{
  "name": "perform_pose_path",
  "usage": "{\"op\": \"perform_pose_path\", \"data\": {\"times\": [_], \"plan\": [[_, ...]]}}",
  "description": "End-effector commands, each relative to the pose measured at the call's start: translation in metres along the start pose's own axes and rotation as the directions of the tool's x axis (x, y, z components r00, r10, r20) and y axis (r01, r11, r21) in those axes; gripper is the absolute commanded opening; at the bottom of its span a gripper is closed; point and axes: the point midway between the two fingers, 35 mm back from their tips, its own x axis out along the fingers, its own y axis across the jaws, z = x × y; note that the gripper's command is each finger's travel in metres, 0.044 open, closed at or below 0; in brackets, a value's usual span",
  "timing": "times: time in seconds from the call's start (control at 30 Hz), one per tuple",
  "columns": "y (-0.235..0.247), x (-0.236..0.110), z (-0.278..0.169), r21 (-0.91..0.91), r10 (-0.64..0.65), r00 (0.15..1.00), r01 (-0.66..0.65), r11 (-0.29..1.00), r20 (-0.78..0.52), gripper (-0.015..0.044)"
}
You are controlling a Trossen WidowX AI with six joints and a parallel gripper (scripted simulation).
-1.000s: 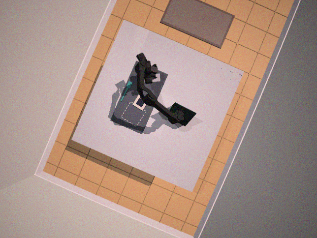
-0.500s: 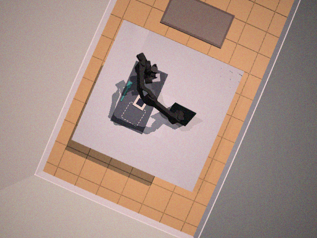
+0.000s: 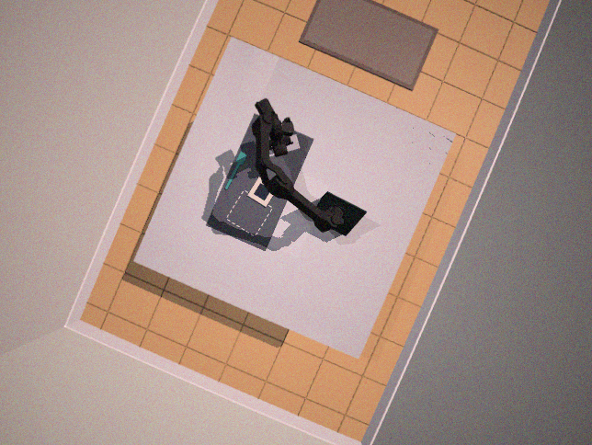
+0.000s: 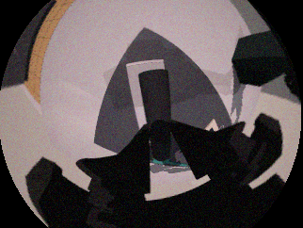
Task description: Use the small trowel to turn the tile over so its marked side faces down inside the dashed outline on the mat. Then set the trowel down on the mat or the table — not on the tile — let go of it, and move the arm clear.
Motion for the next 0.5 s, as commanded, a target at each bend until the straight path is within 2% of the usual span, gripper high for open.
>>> {"op": "perform_pose_path", "data": {"times": [0.0,0.47], "plan": [[-0.0004,0.0033,0.002,-0.136,-0.005,1.0,0.006,0.991,0.002,0.013],[-0.0004,0.0033,0.0019,-0.528,-0.005,1.0,0.006,0.849,0.002,0.013]]}}
